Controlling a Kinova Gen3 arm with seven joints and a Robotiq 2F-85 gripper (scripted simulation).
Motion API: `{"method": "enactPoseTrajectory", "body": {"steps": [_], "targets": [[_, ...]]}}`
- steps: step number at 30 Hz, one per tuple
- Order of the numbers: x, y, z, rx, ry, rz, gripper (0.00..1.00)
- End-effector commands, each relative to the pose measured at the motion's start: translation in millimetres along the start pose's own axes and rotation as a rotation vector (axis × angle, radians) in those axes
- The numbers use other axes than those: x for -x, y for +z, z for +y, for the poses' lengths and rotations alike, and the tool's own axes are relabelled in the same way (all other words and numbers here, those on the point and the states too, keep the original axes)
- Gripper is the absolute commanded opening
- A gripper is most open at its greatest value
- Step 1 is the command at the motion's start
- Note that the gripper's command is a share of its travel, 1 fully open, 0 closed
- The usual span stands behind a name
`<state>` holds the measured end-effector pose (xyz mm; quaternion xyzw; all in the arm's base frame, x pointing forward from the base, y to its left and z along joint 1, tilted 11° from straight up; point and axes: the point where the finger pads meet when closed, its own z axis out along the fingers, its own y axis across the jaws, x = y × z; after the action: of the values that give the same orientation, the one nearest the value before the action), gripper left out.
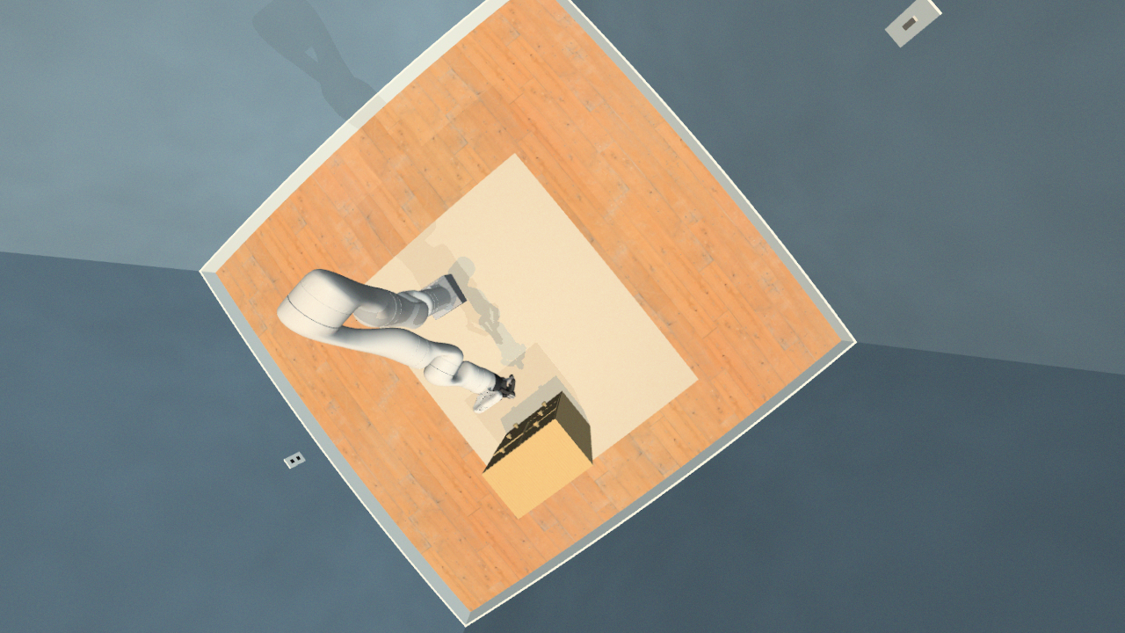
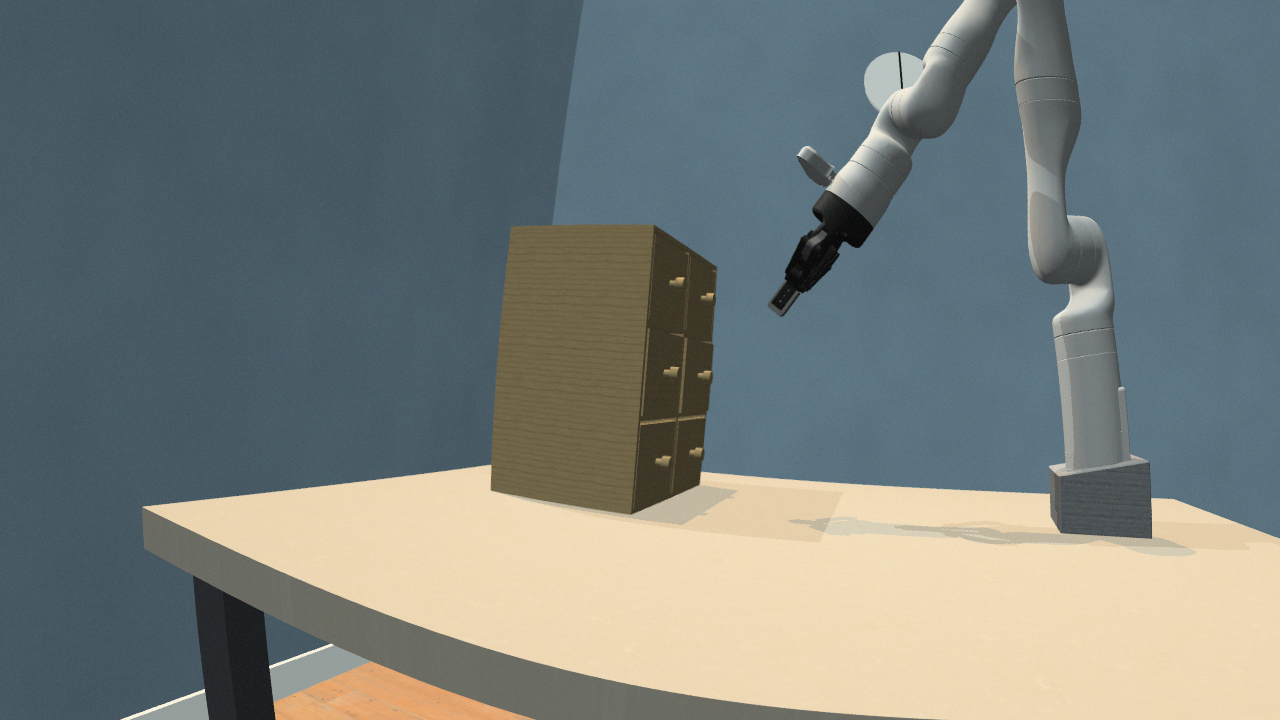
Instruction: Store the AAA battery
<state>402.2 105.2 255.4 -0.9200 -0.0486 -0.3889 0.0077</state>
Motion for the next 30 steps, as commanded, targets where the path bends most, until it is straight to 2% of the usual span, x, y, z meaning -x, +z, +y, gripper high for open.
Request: {"method": "enactPoseTrajectory", "body": {"steps": [1,10,17,19,30], "targets": [[-0.3,-2.7,-6.8,-0.015,-0.021,-0.011,0.0],[4.3,-17.0,-6.4,-0.014,-0.021,-0.088,0.0],[5.5,-37.1,-5.6,-0.012,-0.022,-0.182,0.0],[5.5,-37.1,-5.6,-0.012,-0.022,-0.182,0.0],[8.4,-77.2,-4.2,-0.007,-0.022,-0.371,0.0]]}}
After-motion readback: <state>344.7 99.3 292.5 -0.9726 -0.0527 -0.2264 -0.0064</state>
